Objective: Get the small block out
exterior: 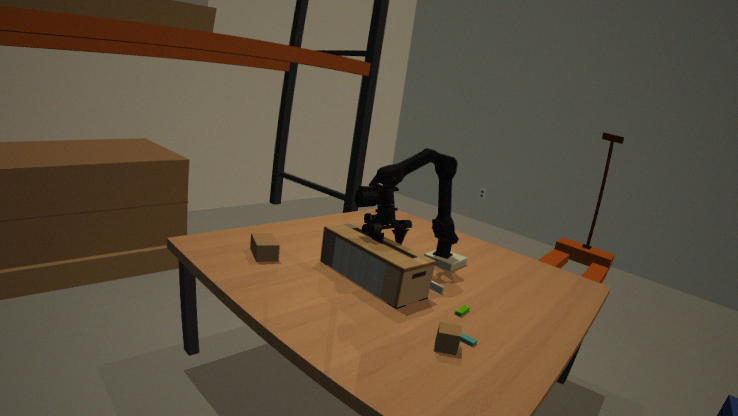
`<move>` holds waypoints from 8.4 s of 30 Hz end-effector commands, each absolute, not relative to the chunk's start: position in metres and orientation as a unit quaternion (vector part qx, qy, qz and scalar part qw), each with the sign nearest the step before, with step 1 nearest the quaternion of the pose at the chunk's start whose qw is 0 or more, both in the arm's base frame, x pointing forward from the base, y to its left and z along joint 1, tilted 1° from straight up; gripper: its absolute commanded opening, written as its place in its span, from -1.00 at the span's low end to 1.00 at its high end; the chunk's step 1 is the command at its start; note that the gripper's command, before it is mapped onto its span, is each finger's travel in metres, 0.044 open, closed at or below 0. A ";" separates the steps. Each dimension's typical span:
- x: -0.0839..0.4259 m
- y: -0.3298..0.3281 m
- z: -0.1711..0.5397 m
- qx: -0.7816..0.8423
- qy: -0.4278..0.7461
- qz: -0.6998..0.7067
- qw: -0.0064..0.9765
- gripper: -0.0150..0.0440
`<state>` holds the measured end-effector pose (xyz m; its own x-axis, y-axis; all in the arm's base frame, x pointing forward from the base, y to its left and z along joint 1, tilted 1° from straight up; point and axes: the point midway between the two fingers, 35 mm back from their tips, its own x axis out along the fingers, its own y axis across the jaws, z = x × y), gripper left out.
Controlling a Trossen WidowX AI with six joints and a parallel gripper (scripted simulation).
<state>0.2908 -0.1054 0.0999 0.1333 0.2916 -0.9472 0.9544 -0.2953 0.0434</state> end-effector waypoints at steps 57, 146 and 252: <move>0.301 -0.073 0.099 0.660 0.475 -0.458 0.360 0.86; 0.328 0.021 0.156 0.662 0.479 -0.451 0.360 0.86; 0.302 0.083 0.069 -0.837 0.124 0.527 0.084 0.47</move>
